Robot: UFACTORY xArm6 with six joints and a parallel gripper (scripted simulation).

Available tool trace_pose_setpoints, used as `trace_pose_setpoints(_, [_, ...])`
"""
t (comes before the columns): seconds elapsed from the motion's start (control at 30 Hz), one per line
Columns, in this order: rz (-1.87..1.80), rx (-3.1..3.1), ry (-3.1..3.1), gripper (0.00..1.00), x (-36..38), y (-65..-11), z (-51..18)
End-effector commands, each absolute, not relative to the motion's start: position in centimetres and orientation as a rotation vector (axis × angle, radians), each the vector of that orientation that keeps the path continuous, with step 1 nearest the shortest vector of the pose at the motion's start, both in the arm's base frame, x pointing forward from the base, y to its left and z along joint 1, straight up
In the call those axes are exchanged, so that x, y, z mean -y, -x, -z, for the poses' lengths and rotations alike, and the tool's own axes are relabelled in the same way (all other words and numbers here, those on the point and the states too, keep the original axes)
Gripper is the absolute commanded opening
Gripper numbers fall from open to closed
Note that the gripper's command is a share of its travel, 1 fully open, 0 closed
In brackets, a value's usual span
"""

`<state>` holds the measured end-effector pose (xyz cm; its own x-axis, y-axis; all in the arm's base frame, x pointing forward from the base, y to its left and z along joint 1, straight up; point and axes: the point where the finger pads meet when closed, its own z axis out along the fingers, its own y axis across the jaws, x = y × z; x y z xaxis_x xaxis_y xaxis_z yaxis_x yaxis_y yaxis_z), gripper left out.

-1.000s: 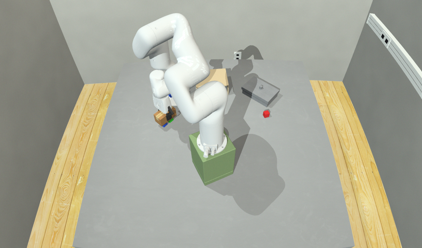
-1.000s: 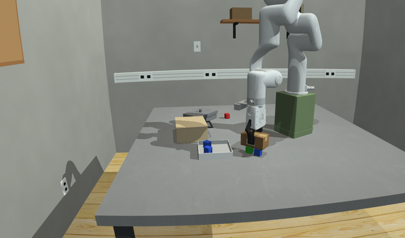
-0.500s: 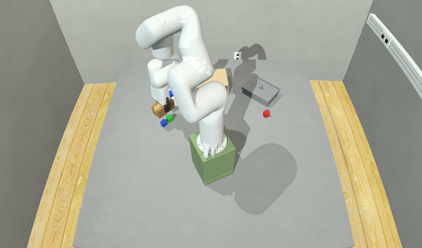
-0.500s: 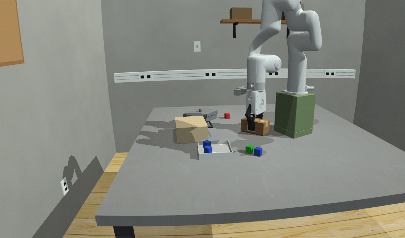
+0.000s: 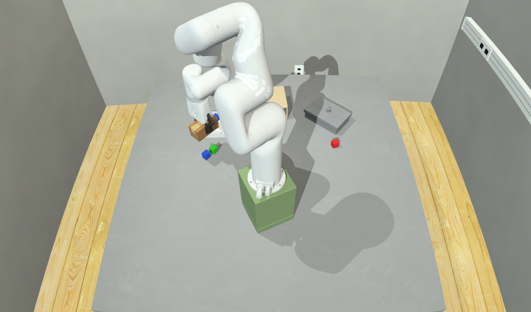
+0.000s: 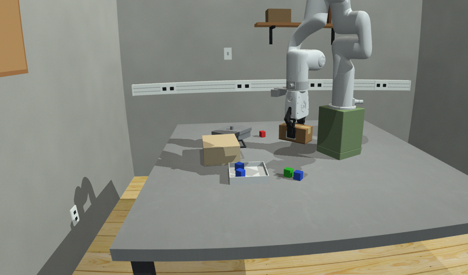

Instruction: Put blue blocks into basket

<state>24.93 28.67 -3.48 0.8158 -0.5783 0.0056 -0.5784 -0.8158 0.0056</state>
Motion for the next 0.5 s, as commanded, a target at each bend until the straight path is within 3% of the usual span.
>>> trace_pose_setpoints(0.0, [-0.008,0.952,-2.989,0.62,-28.8,-25.0,3.1])
trace_pose_setpoints(0.27, [-0.008,0.944,-2.992,0.62,-27.7,-25.9,3.1])
trace_pose_setpoints(0.47, [-0.007,0.887,-3.009,0.62,-20.6,-30.4,3.1])
